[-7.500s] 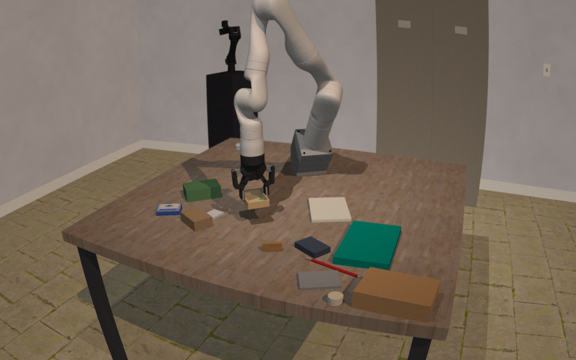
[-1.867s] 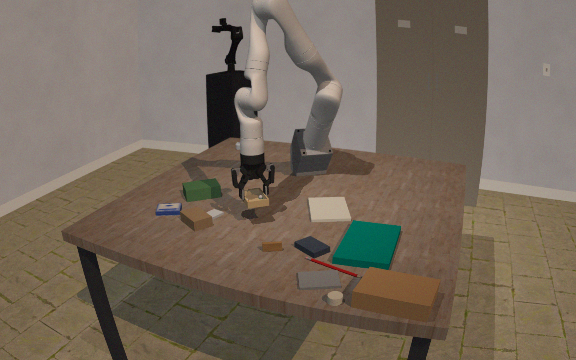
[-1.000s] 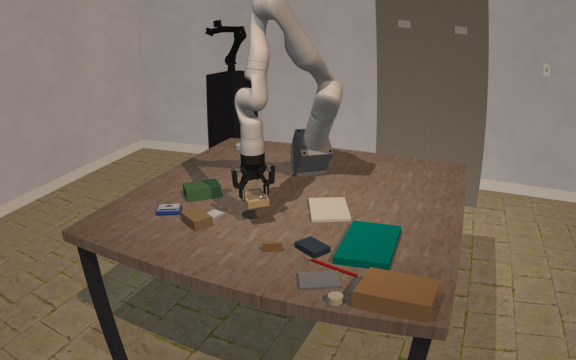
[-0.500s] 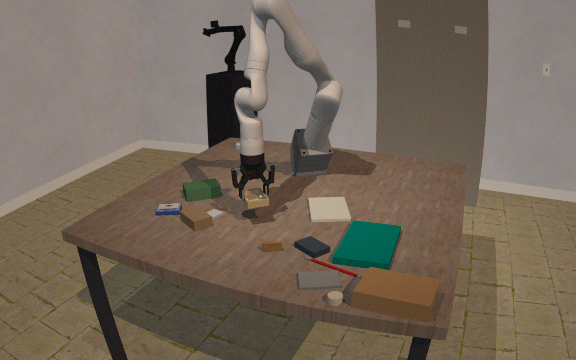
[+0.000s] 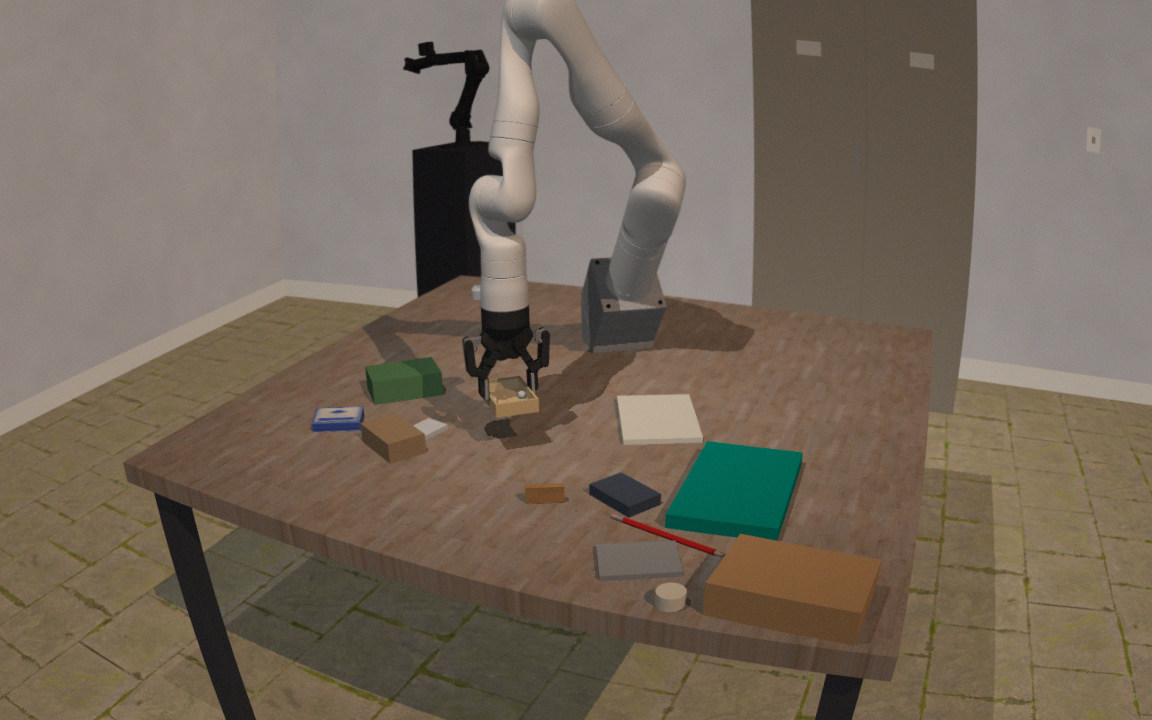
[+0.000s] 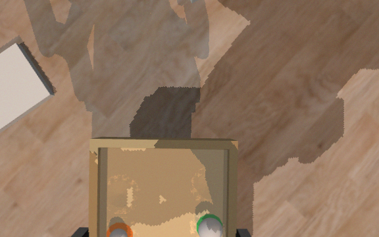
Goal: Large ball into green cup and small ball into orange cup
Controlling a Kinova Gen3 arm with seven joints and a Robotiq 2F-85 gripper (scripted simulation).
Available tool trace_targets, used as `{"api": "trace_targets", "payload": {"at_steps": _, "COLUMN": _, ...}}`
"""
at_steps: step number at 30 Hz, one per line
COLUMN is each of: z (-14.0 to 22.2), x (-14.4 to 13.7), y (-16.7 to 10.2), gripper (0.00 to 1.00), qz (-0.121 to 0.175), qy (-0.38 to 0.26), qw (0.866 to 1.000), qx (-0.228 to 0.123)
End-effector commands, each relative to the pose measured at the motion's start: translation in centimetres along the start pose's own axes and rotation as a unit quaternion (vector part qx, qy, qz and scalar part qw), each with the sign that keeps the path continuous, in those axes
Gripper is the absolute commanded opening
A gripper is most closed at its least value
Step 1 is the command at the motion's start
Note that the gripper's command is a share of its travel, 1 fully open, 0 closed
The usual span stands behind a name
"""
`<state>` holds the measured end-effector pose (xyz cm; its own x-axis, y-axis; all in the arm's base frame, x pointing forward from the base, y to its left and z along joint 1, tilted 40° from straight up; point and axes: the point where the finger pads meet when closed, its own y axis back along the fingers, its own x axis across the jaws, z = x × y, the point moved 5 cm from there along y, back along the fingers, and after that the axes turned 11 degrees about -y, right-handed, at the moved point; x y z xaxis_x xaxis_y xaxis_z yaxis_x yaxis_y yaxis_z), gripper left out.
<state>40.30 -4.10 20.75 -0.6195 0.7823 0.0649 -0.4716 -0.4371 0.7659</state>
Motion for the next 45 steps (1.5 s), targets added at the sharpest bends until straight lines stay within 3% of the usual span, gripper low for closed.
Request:
{"api": "trace_targets", "payload": {"at_steps": 1, "z": 0.0, "x": 0.0, "y": 0.0, "gripper": 0.74, "qz": 0.000, "qy": 0.003, "qw": 1.000, "qx": -0.002}}
{"api": "trace_targets", "payload": {"at_steps": 23, "z": 0.1, "x": 0.1, "y": -0.6, "gripper": 0.74, "qz": -0.001, "qy": 0.003, "qw": 1.000, "qx": 0.000}}
{"api": "trace_targets", "payload": {"at_steps": 45, "z": 0.2, "x": 0.0, "y": -3.6, "gripper": 0.74, "qz": -0.002, "qy": 0.004, "qw": 1.000, "qx": -0.001}}
